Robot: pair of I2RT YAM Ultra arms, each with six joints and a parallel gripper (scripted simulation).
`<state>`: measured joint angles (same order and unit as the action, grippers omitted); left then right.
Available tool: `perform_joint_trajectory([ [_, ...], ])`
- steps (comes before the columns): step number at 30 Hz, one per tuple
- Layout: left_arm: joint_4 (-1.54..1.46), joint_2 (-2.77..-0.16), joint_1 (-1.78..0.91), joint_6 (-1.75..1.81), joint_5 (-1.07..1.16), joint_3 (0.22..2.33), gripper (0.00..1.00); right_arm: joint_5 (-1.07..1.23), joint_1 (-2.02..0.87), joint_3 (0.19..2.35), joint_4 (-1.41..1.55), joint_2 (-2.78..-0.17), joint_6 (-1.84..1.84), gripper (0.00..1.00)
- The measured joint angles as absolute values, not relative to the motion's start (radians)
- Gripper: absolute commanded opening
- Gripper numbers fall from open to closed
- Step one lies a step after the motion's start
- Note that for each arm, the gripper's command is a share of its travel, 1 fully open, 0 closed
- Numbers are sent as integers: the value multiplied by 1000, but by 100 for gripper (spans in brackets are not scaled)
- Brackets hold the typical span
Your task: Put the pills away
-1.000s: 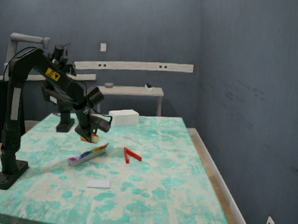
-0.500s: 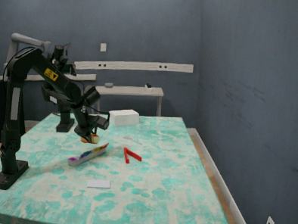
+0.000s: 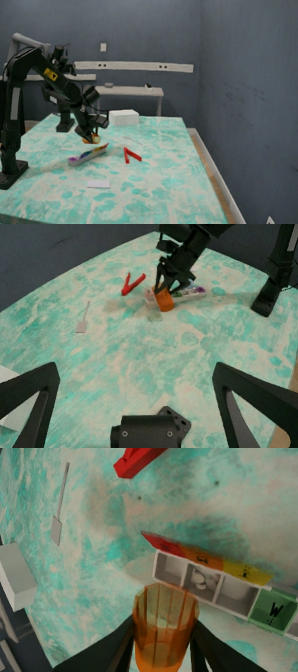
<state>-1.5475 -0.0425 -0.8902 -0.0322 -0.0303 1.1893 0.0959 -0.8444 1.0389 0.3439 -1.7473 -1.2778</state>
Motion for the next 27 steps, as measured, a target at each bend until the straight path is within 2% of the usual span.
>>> perform_joint_trajectory([
  [27,-1547,-43,-890,-32,-30,1189,100,-367,-1218,1001,372,-1695,-1383,36],
])
